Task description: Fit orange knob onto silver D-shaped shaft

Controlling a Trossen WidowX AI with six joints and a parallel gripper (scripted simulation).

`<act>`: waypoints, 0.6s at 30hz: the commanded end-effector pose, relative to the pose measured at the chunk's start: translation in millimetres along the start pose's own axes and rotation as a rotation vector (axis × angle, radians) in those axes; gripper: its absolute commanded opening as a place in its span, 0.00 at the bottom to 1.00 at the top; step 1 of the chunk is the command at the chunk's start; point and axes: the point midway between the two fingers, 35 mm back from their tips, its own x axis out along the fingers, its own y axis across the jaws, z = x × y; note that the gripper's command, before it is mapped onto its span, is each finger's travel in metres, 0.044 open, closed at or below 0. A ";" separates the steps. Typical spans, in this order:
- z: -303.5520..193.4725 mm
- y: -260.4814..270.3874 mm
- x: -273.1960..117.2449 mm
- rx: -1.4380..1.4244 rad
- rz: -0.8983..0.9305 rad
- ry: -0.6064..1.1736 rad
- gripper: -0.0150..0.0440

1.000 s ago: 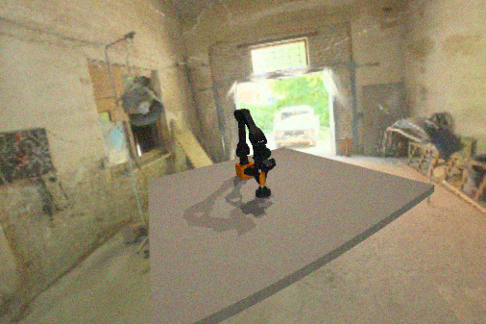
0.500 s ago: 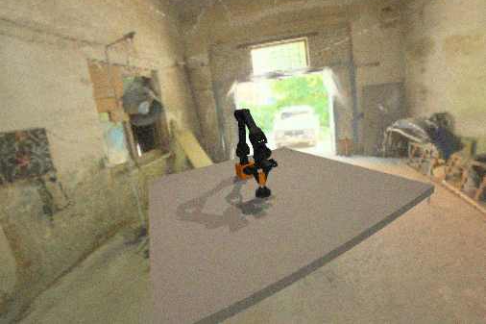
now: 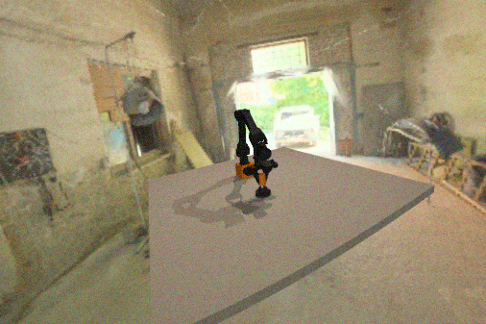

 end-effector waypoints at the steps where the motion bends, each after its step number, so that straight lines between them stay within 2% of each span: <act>1: 0.3 -0.5 0.2 0.005 -0.003 -0.003 0.25; 11: -2.1 0.1 -4.8 0.014 -0.003 -0.003 0.25; 18: -3.5 0.9 -6.3 0.214 -0.003 -0.003 0.25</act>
